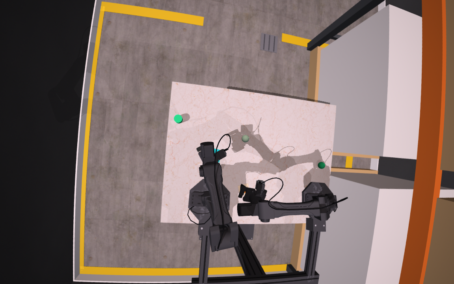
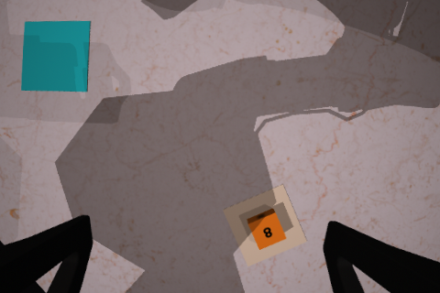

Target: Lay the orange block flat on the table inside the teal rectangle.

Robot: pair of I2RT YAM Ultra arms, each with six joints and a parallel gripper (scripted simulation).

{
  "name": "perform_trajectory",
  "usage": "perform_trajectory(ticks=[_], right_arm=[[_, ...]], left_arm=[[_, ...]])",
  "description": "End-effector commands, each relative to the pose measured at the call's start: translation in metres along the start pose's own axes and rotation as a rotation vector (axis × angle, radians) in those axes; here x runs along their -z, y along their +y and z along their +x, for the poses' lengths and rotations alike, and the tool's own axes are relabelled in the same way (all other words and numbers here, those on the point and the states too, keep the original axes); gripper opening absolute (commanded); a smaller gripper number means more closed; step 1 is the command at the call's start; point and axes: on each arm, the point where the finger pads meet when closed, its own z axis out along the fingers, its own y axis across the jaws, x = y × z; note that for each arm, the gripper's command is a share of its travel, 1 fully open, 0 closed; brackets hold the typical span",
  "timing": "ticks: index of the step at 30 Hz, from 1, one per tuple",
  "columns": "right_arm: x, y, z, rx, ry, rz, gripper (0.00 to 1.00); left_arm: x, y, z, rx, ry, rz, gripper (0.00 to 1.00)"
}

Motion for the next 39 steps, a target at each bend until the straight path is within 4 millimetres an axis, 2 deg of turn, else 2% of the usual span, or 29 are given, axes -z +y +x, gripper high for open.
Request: perform_trajectory(ticks=[1,3,7,10,13,22,39], right_arm=[[0.007,0.003,-0.002,-0.008,0.003,-0.018,1.0],[0.007,0.003,-0.002,-0.008,0.003,-0.018,1.0],[0.008,0.016,0.0,0.049,0.038,-0.077,1.0],[0.014,0.031,-0.002,0.16,0.068,-0.174,1.0],[0.022,0.037,-0.012,0.273,0.079,-0.266,1.0],[0.035,0.043,-0.029,0.443,0.057,-0.415,1.0],[0.073,0.04,-0.072,0.814,-0.168,-0.735,1.0]], left_arm=[[0.001,0.002,-0.001,-0.001,-0.004,-0.008,1.0],[0.001,0.002,-0.001,-0.001,-0.004,-0.008,1.0],[0.001,0.002,-0.001,-0.001,-0.004,-0.008,1.0],[0.001,0.002,-0.001,-0.001,-0.004,-0.008,1.0],[0.001,0.002,-0.001,-0.001,-0.004,-0.008,1.0],[0.001,0.002,-0.001,-0.001,-0.004,-0.008,1.0],[0.002,0.006,-0.003,0.007,-0.008,-0.022,1.0]])
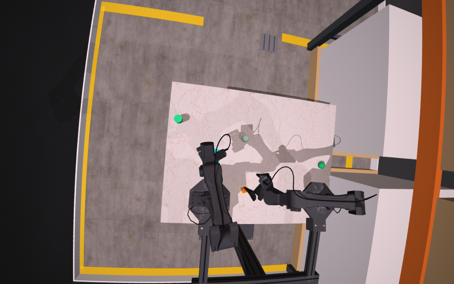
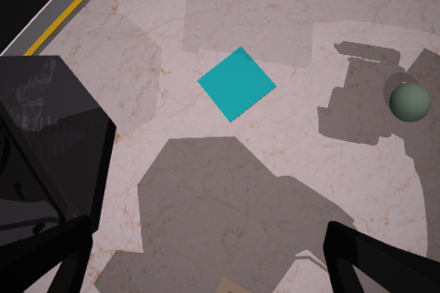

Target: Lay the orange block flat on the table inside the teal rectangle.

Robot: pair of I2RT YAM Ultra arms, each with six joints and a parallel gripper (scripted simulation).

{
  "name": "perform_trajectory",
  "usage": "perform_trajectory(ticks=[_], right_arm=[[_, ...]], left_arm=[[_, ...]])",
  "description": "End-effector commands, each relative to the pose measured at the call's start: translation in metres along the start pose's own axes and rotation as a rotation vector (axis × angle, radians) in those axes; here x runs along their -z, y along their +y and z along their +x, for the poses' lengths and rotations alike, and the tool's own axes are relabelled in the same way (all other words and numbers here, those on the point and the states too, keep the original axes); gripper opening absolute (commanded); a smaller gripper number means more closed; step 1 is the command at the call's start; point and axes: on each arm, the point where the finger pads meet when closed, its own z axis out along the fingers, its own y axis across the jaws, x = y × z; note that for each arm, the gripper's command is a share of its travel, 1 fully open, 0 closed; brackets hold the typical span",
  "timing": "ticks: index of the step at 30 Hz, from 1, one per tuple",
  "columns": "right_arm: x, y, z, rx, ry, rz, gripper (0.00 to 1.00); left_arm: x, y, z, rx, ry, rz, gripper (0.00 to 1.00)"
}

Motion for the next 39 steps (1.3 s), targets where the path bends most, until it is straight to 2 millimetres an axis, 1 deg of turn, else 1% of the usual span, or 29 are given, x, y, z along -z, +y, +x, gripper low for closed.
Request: perform_trajectory(ticks=[1,3,5,7,8,10,12,14,18,19,21,24,25,26,29,31,33,35,39], right_arm=[[0.018,0.01,-0.028,0.15,-0.142,-0.148,1.0],[0.025,0.007,-0.032,0.212,-0.186,-0.168,1.0],[0.032,0.003,-0.035,0.262,-0.223,-0.181,1.0],[0.038,0.0,-0.038,0.315,-0.265,-0.193,1.0],[0.042,-0.002,-0.039,0.341,-0.286,-0.198,1.0],[0.049,-0.006,-0.042,0.397,-0.331,-0.206,1.0],[0.055,-0.01,-0.043,0.439,-0.365,-0.208,1.0],[0.055,-0.01,-0.043,0.439,-0.365,-0.208,1.0],[0.061,-0.018,-0.041,0.481,-0.397,-0.206,1.0],[0.062,-0.02,-0.04,0.484,-0.398,-0.205,1.0],[0.062,-0.022,-0.038,0.477,-0.396,-0.205,1.0],[0.062,-0.023,-0.033,0.48,-0.379,-0.203,1.0],[0.062,-0.022,-0.033,0.48,-0.38,-0.205,1.0],[0.064,-0.022,-0.037,0.475,-0.389,-0.198,1.0],[0.064,-0.023,-0.037,0.475,-0.389,-0.198,1.0],[0.064,-0.023,-0.037,0.475,-0.389,-0.198,1.0],[0.064,-0.023,-0.037,0.475,-0.388,-0.197,1.0],[0.064,-0.023,-0.037,0.475,-0.388,-0.197,1.0],[0.064,-0.023,-0.037,0.475,-0.388,-0.197,1.0]], left_arm=[[0.003,0.009,-0.005,0.009,-0.011,-0.034,1.0],[0.003,0.014,-0.009,0.026,-0.014,-0.043,1.0],[0.004,0.02,-0.017,0.048,-0.03,-0.063,1.0],[0.006,0.027,-0.03,0.073,-0.057,-0.087,1.0],[0.008,0.033,-0.04,0.094,-0.078,-0.104,1.0],[0.015,0.045,-0.069,0.142,-0.143,-0.141,1.0],[0.024,0.052,-0.104,0.174,-0.224,-0.163,1.0],[0.024,0.052,-0.104,0.174,-0.224,-0.163,1.0],[0.048,0.054,-0.175,0.231,-0.399,-0.163,1.0],[0.053,0.052,-0.19,0.24,-0.434,-0.157,1.0],[0.066,0.046,-0.219,0.263,-0.508,-0.14,1.0],[0.091,0.034,-0.267,0.306,-0.631,-0.1,1.0],[0.1,0.027,-0.281,0.317,-0.67,-0.08,1.0],[0.11,0.02,-0.295,0.327,-0.708,-0.057,1.0],[0.138,-0.003,-0.333,0.362,-0.814,0.02,1.0],[0.138,-0.003,-0.333,0.362,-0.814,0.02,1.0],[0.16,-0.019,-0.357,0.408,-0.89,0.086,1.0],[0.186,-0.041,-0.381,0.436,-0.962,0.168,1.0],[0.227,-0.077,-0.409,0.476,-1.056,0.304,1.0]])
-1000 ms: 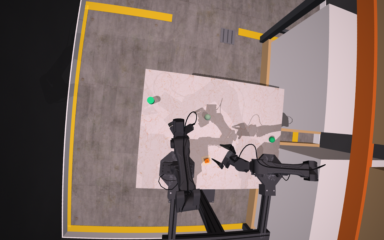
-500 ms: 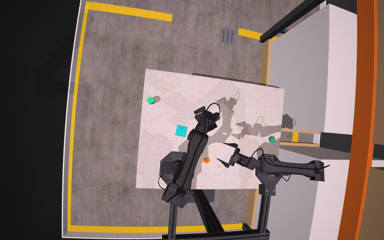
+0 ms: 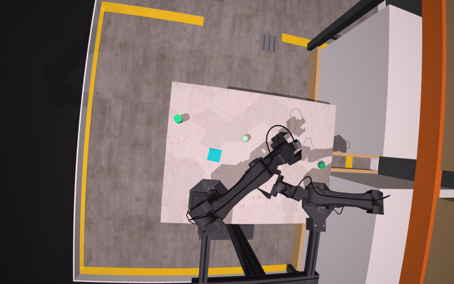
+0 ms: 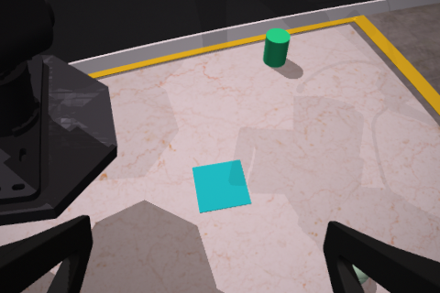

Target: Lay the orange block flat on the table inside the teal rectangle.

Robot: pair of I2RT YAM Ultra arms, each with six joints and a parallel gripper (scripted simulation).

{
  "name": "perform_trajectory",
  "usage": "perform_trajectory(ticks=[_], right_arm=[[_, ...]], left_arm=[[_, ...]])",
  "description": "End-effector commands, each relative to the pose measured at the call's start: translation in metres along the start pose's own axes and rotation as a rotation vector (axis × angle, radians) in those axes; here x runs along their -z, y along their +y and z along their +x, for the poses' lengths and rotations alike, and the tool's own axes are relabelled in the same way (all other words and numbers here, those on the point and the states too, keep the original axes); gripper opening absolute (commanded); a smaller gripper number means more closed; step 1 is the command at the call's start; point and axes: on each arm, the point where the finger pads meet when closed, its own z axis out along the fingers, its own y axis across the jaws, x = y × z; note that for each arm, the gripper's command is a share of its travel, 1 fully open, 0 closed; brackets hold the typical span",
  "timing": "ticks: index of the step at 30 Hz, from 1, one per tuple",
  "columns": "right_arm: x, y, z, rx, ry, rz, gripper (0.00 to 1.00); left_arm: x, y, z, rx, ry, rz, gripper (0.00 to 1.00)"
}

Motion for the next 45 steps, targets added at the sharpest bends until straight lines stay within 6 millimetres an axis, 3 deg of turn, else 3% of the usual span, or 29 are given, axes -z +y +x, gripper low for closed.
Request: perform_trajectory(ticks=[1,7,9,10,14,18,23,24,26,28,29,30,34,37,41,43,45], right_arm=[[0.009,-0.001,-0.018,-0.007,-0.055,-0.009,1.0],[0.009,-0.001,-0.018,-0.007,-0.055,-0.009,1.0],[0.009,-0.001,-0.018,-0.007,-0.055,-0.009,1.0],[0.009,-0.001,-0.018,-0.007,-0.055,-0.009,1.0],[0.009,-0.001,-0.018,-0.007,-0.055,-0.009,1.0],[0.009,-0.001,-0.018,-0.007,-0.055,-0.009,1.0],[0.009,-0.001,-0.018,-0.007,-0.055,-0.009,1.0],[0.009,-0.001,-0.018,-0.007,-0.055,-0.009,1.0],[0.009,-0.001,-0.018,-0.007,-0.055,-0.009,1.0],[0.009,-0.001,-0.018,-0.007,-0.055,-0.009,1.0],[0.009,-0.001,-0.018,-0.007,-0.055,-0.009,1.0],[0.009,-0.001,-0.018,-0.007,-0.055,-0.009,1.0],[0.009,-0.001,-0.018,-0.007,-0.055,-0.009,1.0],[0.009,-0.001,-0.018,-0.007,-0.055,-0.009,1.0],[0.009,-0.001,-0.018,-0.007,-0.055,-0.009,1.0],[0.009,-0.001,-0.018,-0.007,-0.055,-0.009,1.0],[0.009,-0.001,-0.018,-0.007,-0.055,-0.009,1.0]], left_arm=[[-0.005,-0.037,-0.056,0.159,-0.158,0.046,1.0],[0.008,-0.111,-0.096,0.315,-0.245,0.23,1.0],[0.008,-0.111,-0.096,0.315,-0.245,0.23,1.0],[0.012,-0.123,-0.103,0.355,-0.26,0.263,1.0],[0.038,-0.191,-0.131,0.496,-0.295,0.453,1.0],[0.066,-0.244,-0.147,0.61,-0.295,0.621,1.0],[0.106,-0.33,-0.145,0.726,-0.228,0.876,1.0],[0.107,-0.342,-0.135,0.691,-0.194,0.889,1.0],[0.107,-0.342,-0.135,0.691,-0.194,0.889,1.0],[0.104,-0.368,-0.096,0.66,-0.092,0.883,1.0],[0.103,-0.386,-0.062,0.624,-0.008,0.88,1.0],[0.106,-0.399,-0.041,0.589,0.036,0.887,1.0],[0.11,-0.424,0.024,0.472,0.148,0.878,1.0],[0.106,-0.427,0.083,0.356,0.221,0.837,1.0],[0.096,-0.409,0.16,0.193,0.309,0.761,1.0],[0.096,-0.409,0.16,0.193,0.309,0.761,1.0],[0.091,-0.393,0.193,0.096,0.312,0.726,1.0]])
